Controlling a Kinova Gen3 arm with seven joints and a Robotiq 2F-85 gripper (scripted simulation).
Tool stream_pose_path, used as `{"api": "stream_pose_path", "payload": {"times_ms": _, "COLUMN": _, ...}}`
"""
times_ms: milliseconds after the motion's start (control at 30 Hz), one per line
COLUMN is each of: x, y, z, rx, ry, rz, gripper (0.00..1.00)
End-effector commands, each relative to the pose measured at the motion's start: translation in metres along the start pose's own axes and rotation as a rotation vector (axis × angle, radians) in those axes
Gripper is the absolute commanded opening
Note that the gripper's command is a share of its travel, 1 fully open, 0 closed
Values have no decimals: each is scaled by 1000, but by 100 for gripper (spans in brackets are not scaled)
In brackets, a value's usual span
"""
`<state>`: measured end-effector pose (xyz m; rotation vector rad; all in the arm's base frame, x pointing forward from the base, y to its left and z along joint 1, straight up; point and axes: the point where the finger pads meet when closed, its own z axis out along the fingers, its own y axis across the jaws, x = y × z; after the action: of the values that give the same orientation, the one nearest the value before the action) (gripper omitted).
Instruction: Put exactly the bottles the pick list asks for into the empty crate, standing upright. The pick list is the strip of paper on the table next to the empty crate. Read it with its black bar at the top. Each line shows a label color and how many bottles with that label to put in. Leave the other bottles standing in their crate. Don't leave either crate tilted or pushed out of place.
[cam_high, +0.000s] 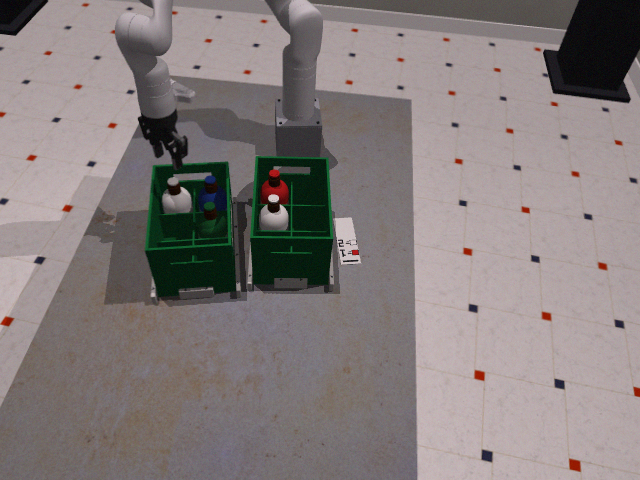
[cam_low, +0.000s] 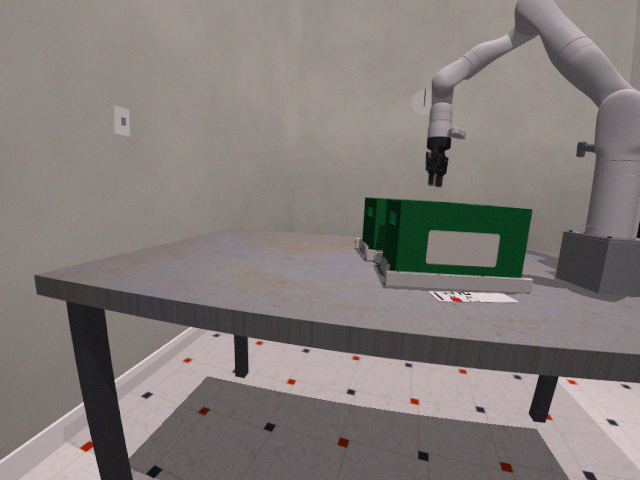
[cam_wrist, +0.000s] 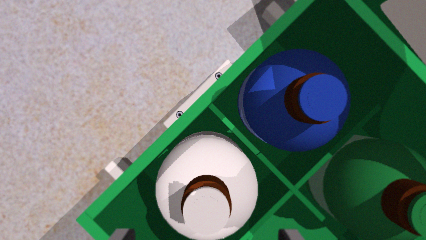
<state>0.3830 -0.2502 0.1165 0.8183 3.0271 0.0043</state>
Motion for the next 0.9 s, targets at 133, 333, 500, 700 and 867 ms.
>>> {"api": "stream_pose_path", "payload": {"times_ms": 133, "x": -1, "y": 0, "z": -1, "rx": 0, "ry": -2, "rz": -1, "gripper": 67}}
{"api": "stream_pose_path", "payload": {"times_ms": 333, "x": -1, "y": 0, "z": 4, "rx": 0, "ry": -2, "rz": -1, "gripper": 67}}
{"api": "stream_pose_path", "payload": {"times_ms": 500, "x": -1, "y": 0, "z": 11, "rx": 0, "ry": -2, "rz": -1, "gripper": 67}}
{"api": "stream_pose_path", "payload": {"times_ms": 700, "x": -1, "y": 0, "z": 19, "rx": 0, "ry": -2, "rz": -1, "gripper": 67}}
{"api": "stream_pose_path", "payload": {"times_ms": 867, "x": -1, "y": 0, "z": 23, "rx": 0, "ry": -2, "rz": -1, "gripper": 67}}
